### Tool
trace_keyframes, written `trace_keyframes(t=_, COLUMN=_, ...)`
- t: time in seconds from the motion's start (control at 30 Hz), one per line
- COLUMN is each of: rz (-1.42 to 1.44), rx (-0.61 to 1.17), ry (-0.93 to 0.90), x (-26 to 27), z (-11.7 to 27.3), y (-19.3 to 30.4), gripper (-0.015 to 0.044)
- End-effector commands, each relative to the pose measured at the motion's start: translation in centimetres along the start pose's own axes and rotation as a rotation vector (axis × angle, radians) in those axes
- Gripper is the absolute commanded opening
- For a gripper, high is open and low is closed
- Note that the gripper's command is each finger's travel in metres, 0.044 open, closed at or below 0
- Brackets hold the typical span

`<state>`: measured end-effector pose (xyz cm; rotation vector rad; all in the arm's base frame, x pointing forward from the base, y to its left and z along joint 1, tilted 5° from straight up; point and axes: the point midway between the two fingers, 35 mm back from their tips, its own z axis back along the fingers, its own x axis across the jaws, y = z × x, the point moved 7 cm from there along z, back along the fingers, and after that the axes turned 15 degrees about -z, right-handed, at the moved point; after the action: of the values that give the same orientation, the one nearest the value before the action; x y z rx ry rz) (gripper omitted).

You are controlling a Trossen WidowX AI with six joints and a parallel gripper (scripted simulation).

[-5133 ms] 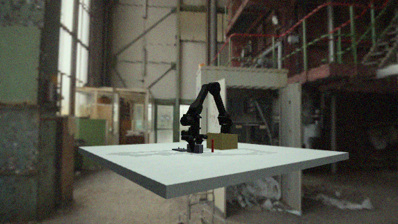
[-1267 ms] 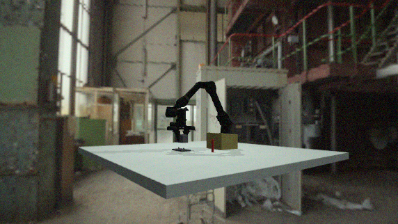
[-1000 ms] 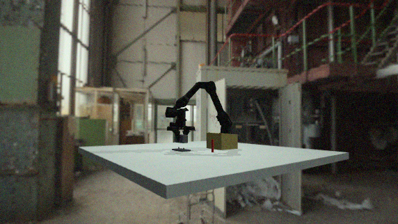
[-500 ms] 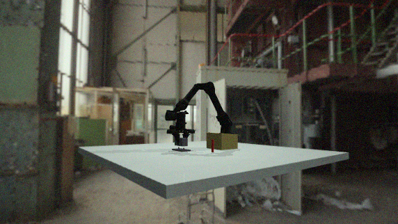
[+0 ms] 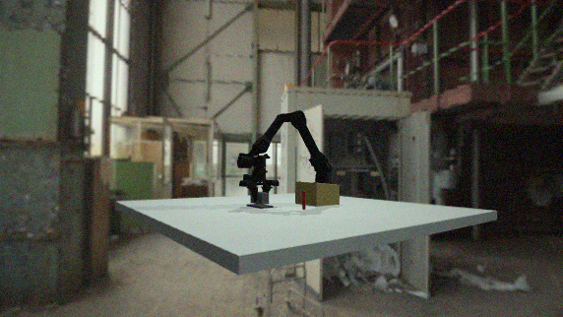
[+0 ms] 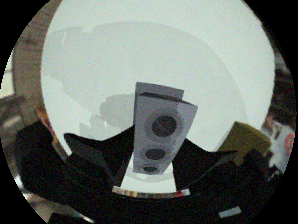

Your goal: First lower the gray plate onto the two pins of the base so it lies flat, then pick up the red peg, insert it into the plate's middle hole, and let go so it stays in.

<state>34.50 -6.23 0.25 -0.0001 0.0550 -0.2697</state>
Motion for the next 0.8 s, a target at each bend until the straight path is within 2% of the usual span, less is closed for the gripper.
trace_keyframes(t=0.0, rz=0.0, rx=0.0, ry=0.0, x=0.0, z=0.0, y=0.0, gripper=0.0)
trace_keyframes(t=0.07, rz=0.0, rx=0.0, ry=0.0, x=0.0, z=0.0, y=0.0, gripper=0.0)
trace_keyframes(t=0.63, rz=0.0, rx=0.0, ry=0.0, x=0.0, z=0.0, y=0.0, gripper=0.044)
trace_keyframes(t=0.77, rz=0.001, rx=0.0, ry=0.0, x=0.2, z=1.1, y=0.0, gripper=0.044)
